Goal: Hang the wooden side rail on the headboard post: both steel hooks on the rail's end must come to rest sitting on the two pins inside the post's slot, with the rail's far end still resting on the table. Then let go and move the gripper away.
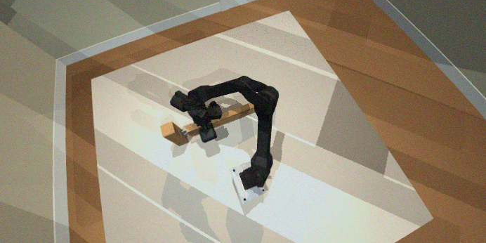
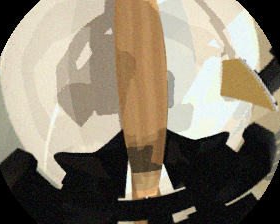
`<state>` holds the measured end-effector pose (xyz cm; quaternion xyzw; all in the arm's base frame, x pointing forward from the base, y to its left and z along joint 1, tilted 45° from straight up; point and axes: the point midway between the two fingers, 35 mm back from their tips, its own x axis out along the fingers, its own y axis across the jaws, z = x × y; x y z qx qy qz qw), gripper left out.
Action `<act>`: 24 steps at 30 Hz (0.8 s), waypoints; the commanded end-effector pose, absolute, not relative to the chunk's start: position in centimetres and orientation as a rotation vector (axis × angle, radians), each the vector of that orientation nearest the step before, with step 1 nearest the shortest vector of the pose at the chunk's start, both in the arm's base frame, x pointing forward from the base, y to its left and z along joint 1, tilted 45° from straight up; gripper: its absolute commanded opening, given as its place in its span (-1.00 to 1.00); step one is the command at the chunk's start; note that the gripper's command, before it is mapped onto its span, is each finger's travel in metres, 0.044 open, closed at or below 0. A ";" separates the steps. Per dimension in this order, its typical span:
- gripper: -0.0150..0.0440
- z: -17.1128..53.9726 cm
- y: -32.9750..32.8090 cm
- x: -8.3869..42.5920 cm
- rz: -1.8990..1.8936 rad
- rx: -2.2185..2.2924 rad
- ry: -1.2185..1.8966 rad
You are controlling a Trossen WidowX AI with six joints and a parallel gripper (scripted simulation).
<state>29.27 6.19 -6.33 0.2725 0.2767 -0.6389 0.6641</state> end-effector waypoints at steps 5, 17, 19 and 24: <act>-0.49 -6.4 6.7 29.4 -1.434 0.625 0.625; -0.49 -6.4 6.8 29.4 -1.434 0.625 0.625; -0.49 -6.4 6.8 29.4 -1.434 0.625 0.625; -0.49 -6.5 6.8 29.4 -1.434 0.625 0.625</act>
